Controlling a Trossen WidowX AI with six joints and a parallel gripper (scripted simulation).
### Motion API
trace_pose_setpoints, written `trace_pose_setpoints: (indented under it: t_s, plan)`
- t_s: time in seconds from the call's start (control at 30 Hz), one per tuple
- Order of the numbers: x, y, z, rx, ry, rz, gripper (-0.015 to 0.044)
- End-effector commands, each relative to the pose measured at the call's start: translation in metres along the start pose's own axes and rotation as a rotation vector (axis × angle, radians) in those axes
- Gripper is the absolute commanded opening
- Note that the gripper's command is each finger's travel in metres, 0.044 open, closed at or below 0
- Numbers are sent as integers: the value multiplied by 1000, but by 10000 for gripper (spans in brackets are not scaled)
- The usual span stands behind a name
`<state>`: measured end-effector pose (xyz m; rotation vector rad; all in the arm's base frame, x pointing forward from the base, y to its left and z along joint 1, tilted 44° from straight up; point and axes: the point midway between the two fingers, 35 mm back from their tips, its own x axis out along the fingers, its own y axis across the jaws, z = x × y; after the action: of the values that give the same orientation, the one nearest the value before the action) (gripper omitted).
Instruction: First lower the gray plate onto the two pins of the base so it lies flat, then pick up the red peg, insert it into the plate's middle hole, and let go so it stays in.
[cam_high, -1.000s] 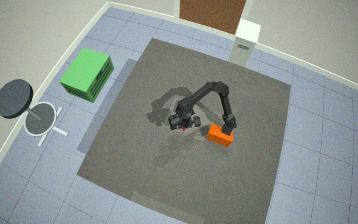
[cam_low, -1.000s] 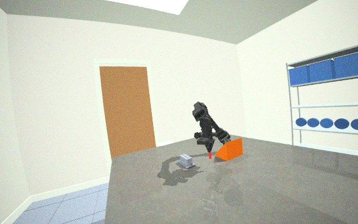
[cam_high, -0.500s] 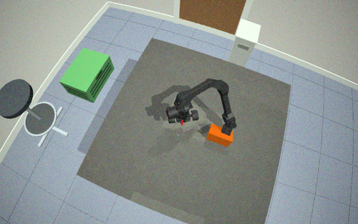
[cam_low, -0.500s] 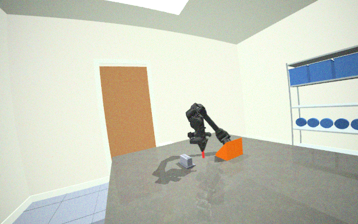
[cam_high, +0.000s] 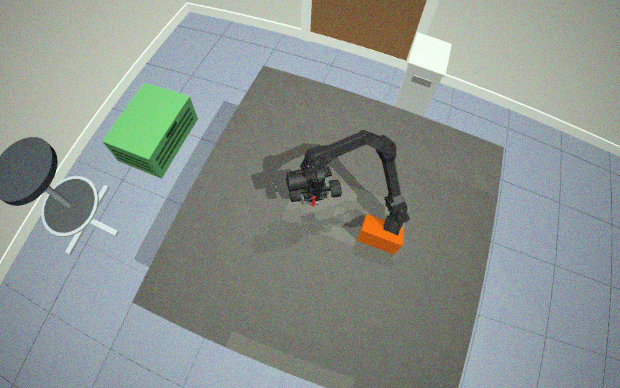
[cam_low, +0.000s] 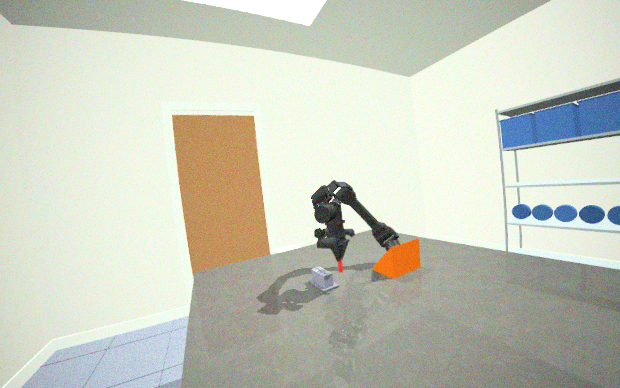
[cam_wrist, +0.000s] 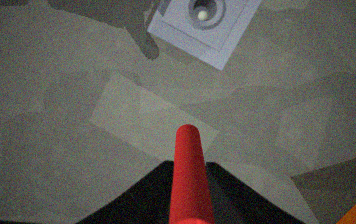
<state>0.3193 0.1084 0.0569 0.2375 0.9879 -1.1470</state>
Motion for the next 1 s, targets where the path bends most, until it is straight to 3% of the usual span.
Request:
trace_pose_setpoints:
  t_s: [0.0, 0.97]
  plan:
    - [-1, -1, 12, 1, -5, 1, 0]
    - [1, -19, 97, 14, -33, -18, 0]
